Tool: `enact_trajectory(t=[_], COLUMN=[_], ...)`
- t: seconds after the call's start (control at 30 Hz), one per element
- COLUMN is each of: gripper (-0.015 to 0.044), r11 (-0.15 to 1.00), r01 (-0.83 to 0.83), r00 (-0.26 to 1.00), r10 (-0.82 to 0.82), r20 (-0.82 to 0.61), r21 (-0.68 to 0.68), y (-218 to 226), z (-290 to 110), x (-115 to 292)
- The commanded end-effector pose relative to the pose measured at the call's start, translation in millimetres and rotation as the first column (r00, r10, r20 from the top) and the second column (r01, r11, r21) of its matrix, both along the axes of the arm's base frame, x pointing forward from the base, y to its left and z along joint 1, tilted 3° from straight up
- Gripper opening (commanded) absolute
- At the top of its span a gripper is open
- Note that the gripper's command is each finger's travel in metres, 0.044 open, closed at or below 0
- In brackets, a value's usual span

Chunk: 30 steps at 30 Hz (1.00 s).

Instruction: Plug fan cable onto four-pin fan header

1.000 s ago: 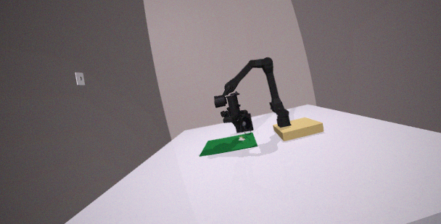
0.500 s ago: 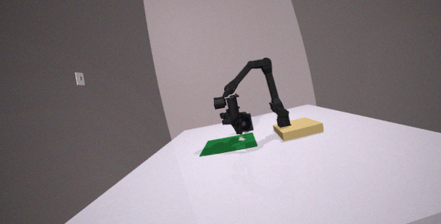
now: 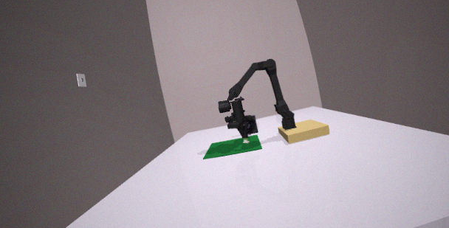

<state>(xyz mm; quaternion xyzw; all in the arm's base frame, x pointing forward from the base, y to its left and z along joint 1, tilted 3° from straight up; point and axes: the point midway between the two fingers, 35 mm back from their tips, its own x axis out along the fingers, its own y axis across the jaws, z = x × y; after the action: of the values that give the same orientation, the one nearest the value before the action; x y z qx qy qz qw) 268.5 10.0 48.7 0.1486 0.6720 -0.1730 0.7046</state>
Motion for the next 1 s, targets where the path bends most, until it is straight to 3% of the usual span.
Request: enact_trajectory(t=[0.0, 0.97], gripper=[0.0, 0.0], r11=[1.0, 1.0], r01=[-0.01, -0.005], r00=[1.0, 1.0], r10=[0.01, 0.005], r20=[-0.001, -0.001], r21=[0.002, 0.002], y=[0.4, 0.4], z=[-0.8, -5.8], x=[-1.4, -1.1])
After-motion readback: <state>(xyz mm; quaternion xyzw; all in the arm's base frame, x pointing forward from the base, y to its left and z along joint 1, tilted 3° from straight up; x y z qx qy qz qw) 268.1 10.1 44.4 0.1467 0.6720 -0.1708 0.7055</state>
